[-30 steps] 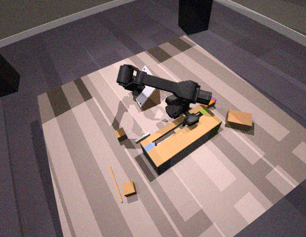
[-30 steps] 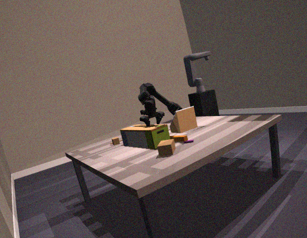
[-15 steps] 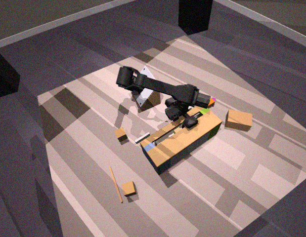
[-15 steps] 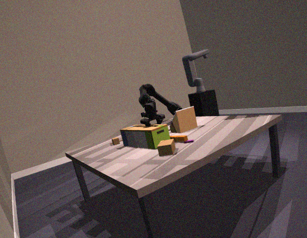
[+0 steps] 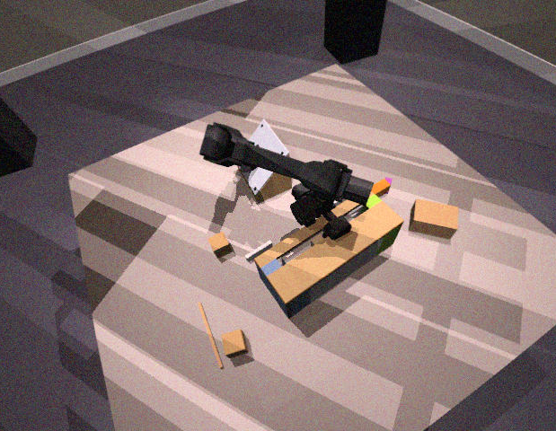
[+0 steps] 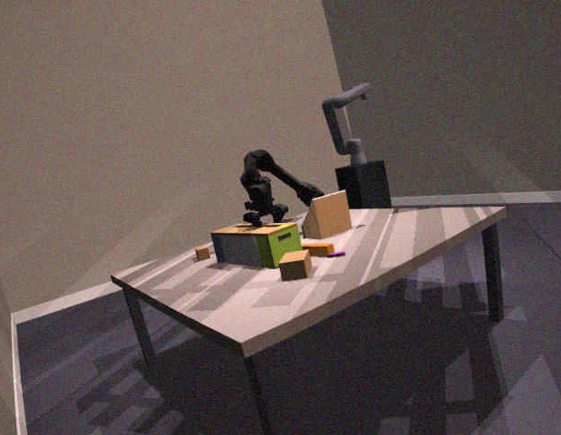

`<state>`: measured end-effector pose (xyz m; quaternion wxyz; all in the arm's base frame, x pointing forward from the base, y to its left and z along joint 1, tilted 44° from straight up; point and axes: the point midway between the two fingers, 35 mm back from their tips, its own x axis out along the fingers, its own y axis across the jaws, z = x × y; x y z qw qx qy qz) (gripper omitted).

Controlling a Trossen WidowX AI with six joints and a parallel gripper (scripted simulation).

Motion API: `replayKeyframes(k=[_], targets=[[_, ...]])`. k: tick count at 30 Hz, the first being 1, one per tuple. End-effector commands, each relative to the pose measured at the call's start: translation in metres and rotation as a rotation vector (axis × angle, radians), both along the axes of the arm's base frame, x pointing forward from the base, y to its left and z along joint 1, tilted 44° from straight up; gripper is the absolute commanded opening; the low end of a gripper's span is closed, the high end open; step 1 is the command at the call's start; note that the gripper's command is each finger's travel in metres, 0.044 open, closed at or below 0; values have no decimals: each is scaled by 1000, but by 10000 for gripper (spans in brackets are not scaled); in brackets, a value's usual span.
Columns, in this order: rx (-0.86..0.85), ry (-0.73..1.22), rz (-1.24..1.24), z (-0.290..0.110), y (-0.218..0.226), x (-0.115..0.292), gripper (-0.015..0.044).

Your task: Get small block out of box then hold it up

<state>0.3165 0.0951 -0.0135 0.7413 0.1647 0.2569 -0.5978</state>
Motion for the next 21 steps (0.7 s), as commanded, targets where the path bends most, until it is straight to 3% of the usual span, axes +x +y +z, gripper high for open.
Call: replayKeyframes(k=[1,21], targets=[[-6,2,5,6,-6,1,400],[-8,2,5,37,-38,12,400]])
